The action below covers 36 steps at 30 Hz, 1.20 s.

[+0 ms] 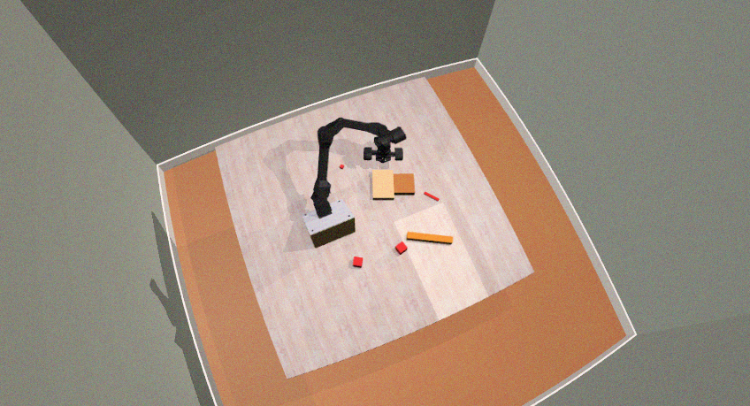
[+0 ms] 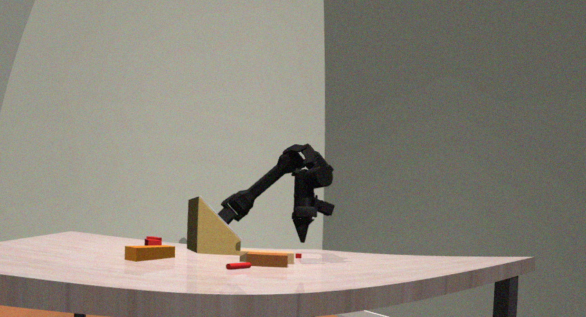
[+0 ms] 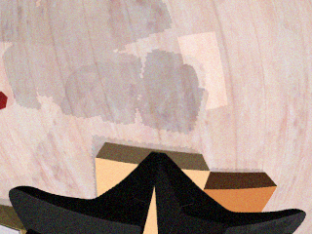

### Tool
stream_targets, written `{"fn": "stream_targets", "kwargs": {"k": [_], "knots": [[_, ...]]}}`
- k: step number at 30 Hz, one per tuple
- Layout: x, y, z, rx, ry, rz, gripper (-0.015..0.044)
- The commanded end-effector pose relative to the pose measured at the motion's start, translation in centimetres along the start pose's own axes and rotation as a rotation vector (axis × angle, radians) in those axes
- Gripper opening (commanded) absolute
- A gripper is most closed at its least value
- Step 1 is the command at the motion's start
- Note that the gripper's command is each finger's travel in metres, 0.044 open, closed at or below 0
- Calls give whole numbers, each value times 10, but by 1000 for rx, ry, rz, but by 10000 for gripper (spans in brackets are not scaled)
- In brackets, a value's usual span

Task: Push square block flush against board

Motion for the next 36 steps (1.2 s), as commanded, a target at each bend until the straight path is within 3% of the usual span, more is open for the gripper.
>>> {"fn": "stream_targets", "kwargs": {"k": [1, 5, 36], "knots": [[14, -2, 1, -20, 4, 5, 0], [56, -1, 1, -21, 1, 6, 0], [56, -1, -25, -20, 3, 6, 0]]}}
Point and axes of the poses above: the point midway between the two fingers, 35 mm back from their tips, its own x axis out along the fingers, its own y axis across the jaws, z = x × y, the point moved 5 cm from there along -x, back along the fingers, and after that the axes turned 4 degrees about -x, right-handed, at the moved point
